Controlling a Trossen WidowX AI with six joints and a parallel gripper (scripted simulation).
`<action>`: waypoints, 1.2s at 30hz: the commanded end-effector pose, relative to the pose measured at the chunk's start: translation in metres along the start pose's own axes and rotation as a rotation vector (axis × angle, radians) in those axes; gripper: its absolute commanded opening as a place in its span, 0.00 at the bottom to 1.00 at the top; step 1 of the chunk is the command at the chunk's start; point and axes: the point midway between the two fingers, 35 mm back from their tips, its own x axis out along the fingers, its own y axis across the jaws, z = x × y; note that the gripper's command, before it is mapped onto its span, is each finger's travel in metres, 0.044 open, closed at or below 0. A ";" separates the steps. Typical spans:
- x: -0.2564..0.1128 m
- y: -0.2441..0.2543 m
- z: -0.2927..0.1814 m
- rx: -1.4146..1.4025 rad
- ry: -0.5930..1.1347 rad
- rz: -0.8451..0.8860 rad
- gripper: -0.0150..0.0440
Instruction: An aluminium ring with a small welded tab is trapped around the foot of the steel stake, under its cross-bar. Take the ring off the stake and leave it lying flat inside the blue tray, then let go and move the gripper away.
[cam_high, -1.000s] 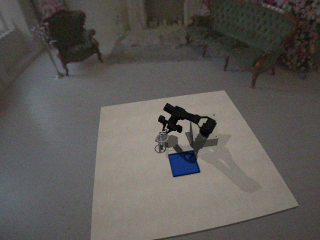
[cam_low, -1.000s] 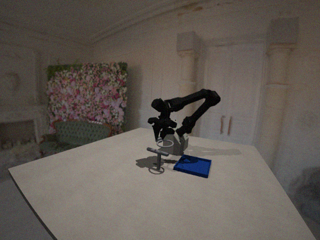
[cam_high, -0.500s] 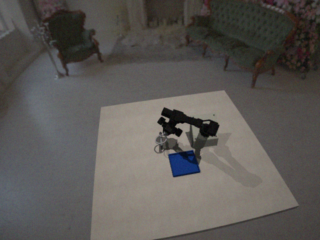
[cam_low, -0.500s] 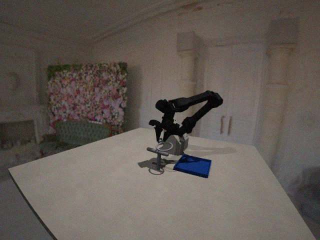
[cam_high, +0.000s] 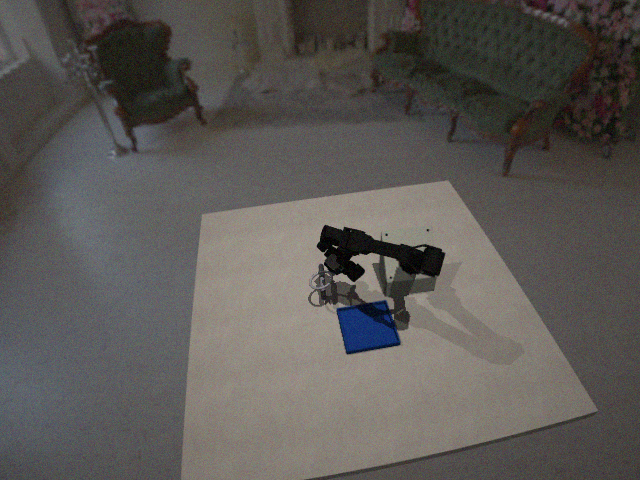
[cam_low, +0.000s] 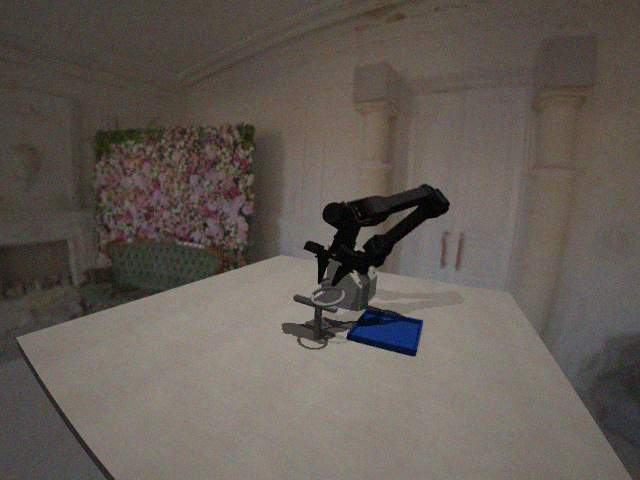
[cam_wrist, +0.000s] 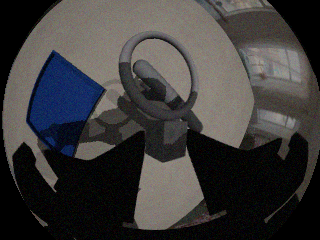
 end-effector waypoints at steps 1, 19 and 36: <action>-0.002 0.003 0.003 0.067 0.043 -0.020 0.25; -0.014 0.022 0.011 0.332 0.195 -0.137 0.25; -0.031 0.041 0.018 0.565 0.271 -0.306 0.25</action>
